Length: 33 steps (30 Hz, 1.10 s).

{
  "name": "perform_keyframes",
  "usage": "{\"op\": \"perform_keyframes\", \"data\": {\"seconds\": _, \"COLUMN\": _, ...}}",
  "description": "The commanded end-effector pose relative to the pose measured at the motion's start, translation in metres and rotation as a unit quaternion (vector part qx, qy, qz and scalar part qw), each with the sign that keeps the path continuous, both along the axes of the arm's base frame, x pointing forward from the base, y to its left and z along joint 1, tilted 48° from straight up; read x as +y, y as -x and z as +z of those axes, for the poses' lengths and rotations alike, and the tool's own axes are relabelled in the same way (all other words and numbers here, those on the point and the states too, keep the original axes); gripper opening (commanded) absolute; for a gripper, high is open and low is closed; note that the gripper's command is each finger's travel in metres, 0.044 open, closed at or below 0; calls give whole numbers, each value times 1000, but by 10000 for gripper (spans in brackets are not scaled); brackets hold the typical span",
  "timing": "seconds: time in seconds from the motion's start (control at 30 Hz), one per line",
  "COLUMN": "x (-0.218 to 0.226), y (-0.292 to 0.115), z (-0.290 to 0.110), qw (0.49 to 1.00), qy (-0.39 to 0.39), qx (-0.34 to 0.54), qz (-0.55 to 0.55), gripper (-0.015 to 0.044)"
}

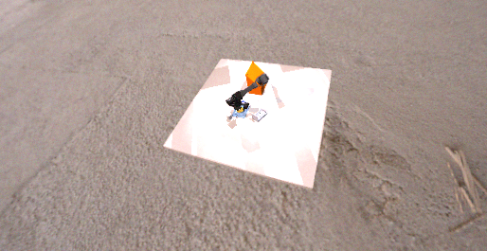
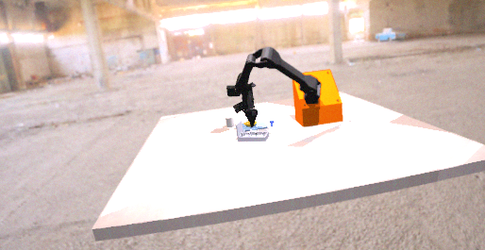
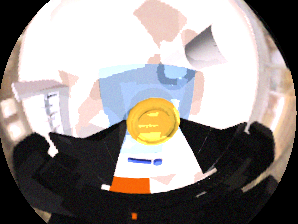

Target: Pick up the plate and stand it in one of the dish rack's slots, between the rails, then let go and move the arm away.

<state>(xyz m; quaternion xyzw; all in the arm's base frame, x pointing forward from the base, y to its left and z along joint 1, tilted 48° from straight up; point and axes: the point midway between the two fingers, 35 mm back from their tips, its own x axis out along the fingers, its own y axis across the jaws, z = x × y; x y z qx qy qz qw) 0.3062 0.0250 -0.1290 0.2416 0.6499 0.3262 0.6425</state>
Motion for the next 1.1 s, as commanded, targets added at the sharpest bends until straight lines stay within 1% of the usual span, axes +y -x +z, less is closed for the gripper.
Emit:
{"op": "perform_keyframes", "data": {"seconds": 0.0, "x": 1, "y": 0, "z": 0, "qw": 1000, "qy": -2, "qx": 1, "qz": -2, "gripper": 356}}
{"op": "perform_keyframes", "data": {"seconds": 0.23, "x": 1, "y": 0, "z": 0, "qw": 1000, "qy": -2, "qx": 1, "qz": -2, "gripper": 310}}
{"op": "perform_keyframes", "data": {"seconds": 0.33, "x": -2, "y": -2, "z": 2, "qw": 1000, "qy": -1, "qx": 1, "qz": -2, "gripper": 231}}
{"op": "perform_keyframes", "data": {"seconds": 0.63, "x": -45, "y": -15, "z": 33, "qw": 1000, "qy": 5, "qx": 0, "qz": -4, "gripper": 0}}
{"op": "perform_keyframes", "data": {"seconds": 1.07, "x": -99, "y": -22, "z": 78, "qw": 1000, "qy": 6, "qx": 0, "qz": -4, "gripper": 0}}
